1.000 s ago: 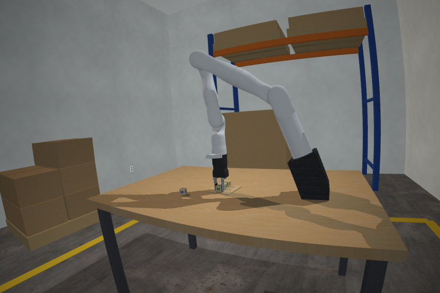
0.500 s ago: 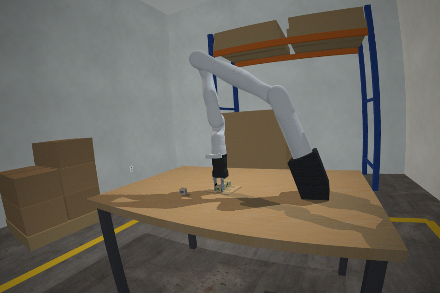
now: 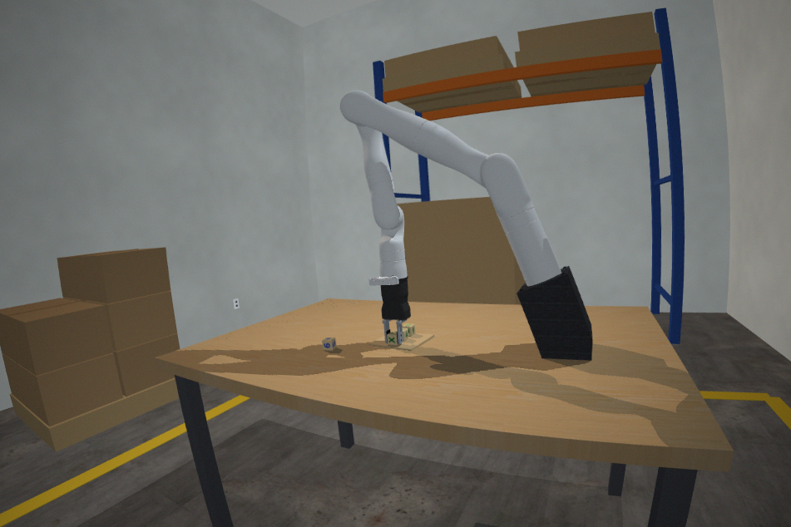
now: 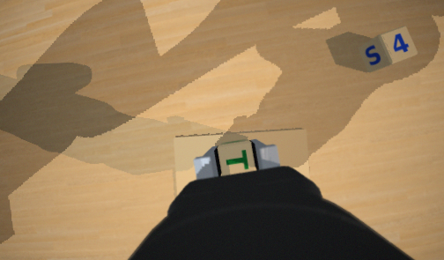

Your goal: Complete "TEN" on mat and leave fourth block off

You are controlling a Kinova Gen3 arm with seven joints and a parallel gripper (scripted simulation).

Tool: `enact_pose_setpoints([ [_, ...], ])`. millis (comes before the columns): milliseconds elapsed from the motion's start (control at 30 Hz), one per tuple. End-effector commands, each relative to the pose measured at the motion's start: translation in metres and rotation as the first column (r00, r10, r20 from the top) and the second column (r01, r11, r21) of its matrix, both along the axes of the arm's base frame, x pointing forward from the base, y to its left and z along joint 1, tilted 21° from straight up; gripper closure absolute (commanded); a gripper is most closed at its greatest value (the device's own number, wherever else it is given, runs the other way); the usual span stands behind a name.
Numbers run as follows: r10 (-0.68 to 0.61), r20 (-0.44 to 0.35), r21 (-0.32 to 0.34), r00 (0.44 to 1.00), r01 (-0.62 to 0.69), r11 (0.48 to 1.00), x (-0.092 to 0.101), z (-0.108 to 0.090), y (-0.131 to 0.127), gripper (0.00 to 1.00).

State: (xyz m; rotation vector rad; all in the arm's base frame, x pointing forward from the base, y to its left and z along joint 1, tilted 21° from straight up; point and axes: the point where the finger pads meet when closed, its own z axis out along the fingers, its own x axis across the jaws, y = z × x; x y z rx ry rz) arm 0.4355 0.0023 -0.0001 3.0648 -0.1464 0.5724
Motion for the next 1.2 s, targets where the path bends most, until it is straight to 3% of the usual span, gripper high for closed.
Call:
enact_pose_setpoints([
  [0, -0.017, 0.0, 0.007, 1.0, 0.017, 1.0, 0.0012, 0.0008, 0.0004, 0.43],
  [1167, -0.016, 0.006, 0.007, 1.0, 0.016, 1.0, 0.0037, -0.0011, 0.0002, 0.43],
])
